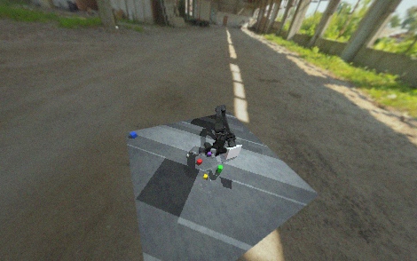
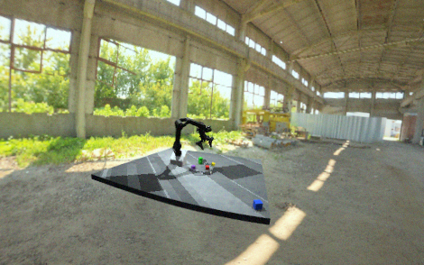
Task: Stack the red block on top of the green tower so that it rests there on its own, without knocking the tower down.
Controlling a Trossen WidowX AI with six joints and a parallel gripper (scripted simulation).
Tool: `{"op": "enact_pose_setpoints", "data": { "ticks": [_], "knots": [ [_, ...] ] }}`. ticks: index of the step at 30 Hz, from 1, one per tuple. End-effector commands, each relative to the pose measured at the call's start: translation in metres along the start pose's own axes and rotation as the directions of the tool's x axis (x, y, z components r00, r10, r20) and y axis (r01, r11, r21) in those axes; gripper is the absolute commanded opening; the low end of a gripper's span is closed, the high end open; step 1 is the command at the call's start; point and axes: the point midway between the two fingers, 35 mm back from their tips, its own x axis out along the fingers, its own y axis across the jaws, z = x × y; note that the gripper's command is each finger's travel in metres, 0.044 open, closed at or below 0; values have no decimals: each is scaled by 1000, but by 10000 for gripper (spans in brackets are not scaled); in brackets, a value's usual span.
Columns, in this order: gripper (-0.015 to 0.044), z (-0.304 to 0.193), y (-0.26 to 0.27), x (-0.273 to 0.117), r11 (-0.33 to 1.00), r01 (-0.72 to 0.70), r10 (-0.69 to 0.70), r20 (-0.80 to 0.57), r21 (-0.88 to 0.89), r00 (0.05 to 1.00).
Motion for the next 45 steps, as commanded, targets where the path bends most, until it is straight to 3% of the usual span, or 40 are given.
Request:
{"op": "enact_pose_setpoints", "data": {
  "ticks": [1,8,18,26,34,45],
  "knots": [
    [440,-10,-7,14,989,-54,58,-20,138,998],
    [440,-38,-18,47,866,-147,198,-58,478,979],
    [440,-81,-27,91,533,-148,376,-76,833,924],
    [440,-83,-31,97,508,-143,386,-76,849,919],
    [440,-87,-14,138,509,-141,386,-78,849,919],
    [440,-89,-10,147,509,-141,386,-78,849,919]
  ]
}}
